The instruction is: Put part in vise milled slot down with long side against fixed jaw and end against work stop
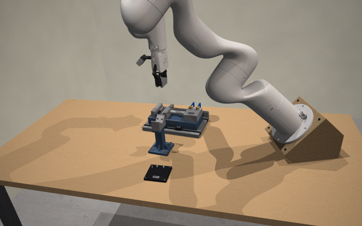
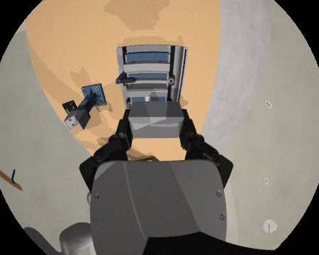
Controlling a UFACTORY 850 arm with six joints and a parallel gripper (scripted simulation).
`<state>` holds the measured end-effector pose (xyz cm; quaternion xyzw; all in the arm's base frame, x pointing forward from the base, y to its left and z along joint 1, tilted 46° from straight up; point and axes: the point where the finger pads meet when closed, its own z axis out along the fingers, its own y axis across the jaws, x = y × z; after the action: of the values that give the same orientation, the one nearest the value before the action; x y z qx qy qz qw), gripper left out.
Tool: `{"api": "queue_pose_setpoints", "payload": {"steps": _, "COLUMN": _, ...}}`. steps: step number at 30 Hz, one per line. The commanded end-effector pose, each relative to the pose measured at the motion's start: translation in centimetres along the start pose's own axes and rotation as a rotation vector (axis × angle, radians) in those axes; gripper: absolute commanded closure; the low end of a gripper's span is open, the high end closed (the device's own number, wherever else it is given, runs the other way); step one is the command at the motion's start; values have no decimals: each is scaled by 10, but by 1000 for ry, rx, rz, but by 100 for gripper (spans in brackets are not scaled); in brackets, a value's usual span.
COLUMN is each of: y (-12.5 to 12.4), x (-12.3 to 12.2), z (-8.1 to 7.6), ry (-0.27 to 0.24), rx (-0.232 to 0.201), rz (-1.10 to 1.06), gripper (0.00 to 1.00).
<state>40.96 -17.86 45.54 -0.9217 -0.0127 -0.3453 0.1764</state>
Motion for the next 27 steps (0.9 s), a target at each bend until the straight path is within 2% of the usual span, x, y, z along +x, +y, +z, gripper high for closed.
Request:
{"api": "queue_pose_setpoints", "payload": {"steps": 1, "y": 0, "x": 1, "z": 3, "ry": 1, "rx": -1, "rz": -1, "gripper": 100}}
{"api": "queue_pose_setpoints", "payload": {"steps": 18, "y": 0, "x": 1, "z": 26, "ry": 1, "rx": -1, "rz": -1, "gripper": 100}}
{"api": "queue_pose_setpoints", "payload": {"steps": 27, "y": 0, "x": 1, "z": 44, "ry": 1, "rx": -1, "rz": -1, "gripper": 100}}
